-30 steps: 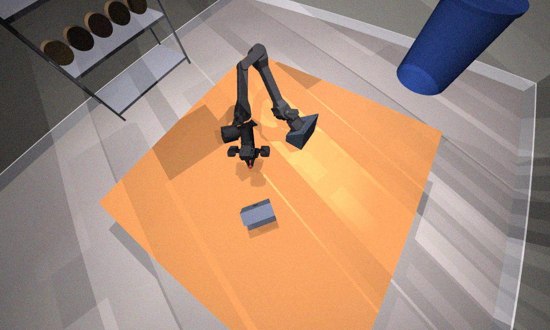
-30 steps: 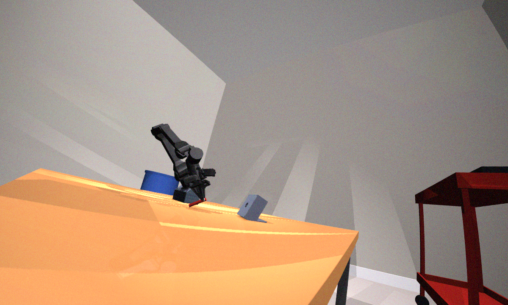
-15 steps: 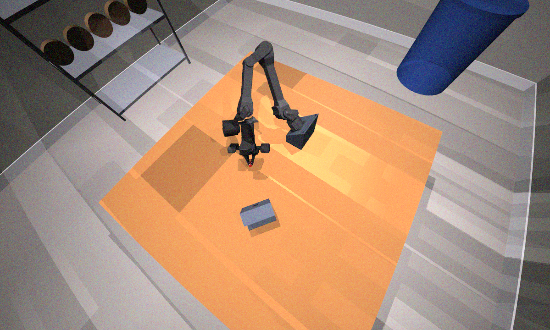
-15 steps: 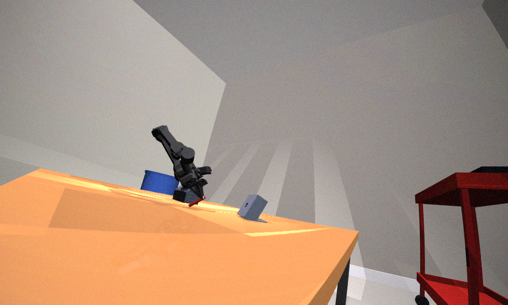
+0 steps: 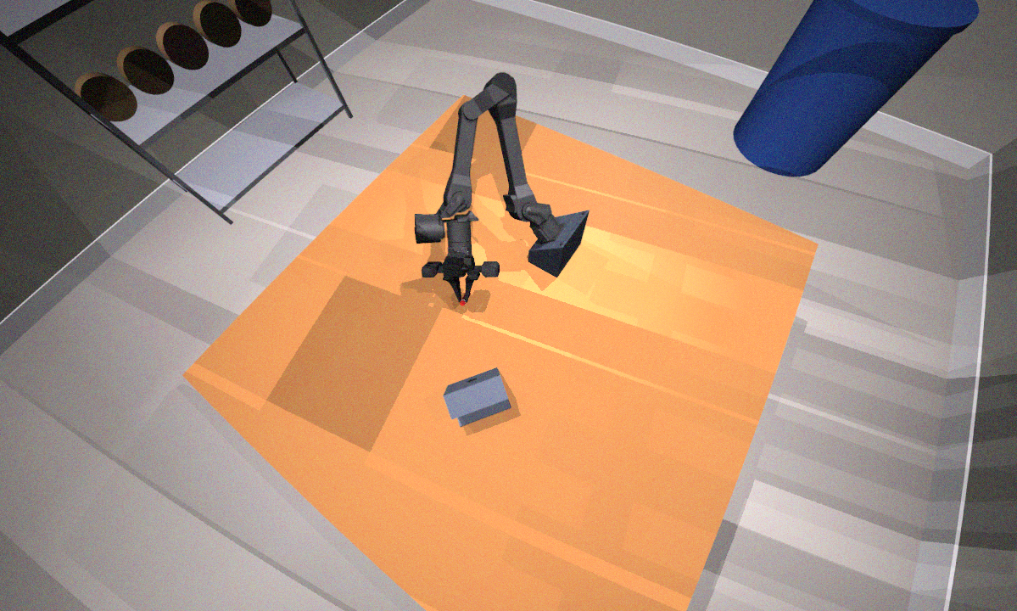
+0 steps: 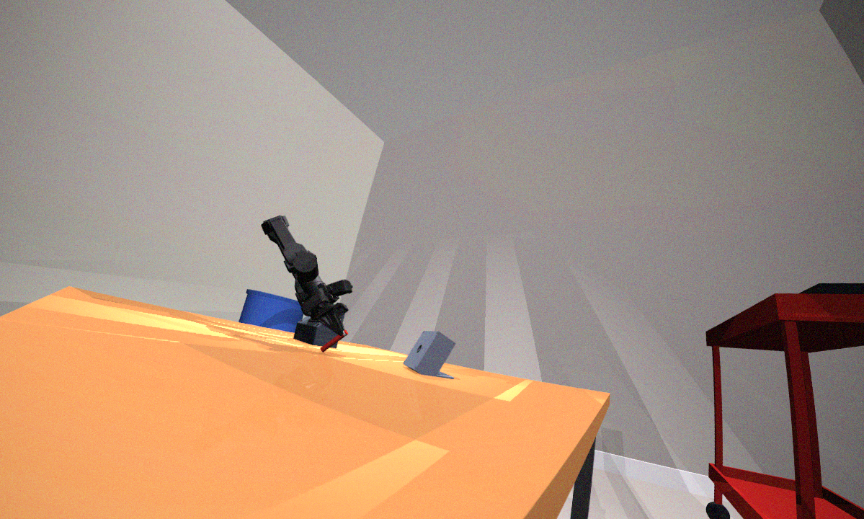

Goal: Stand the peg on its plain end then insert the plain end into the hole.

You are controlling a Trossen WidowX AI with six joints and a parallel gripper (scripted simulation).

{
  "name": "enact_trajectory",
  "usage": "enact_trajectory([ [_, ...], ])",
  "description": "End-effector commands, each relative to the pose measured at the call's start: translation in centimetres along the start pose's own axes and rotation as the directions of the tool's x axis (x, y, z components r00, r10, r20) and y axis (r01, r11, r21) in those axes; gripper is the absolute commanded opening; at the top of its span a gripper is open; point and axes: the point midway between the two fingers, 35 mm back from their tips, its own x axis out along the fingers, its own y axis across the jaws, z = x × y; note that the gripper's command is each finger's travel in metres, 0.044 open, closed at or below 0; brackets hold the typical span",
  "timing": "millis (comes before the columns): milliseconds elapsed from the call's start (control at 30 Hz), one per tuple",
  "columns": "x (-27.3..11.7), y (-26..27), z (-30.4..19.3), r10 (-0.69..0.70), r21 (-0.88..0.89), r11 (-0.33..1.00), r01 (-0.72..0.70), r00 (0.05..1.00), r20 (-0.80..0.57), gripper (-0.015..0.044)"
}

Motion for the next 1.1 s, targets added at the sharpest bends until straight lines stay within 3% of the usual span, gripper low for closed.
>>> enact_trajectory([
  [0,-0.2,0.2,-0.1,0.001,-0.003,1.0,-0.001,1.0,0.032,0.0051],
  [1067,-1.9,0.2,-1.5,0.003,-0.007,1.0,-0.001,0.953,0.303,0.0051],
])
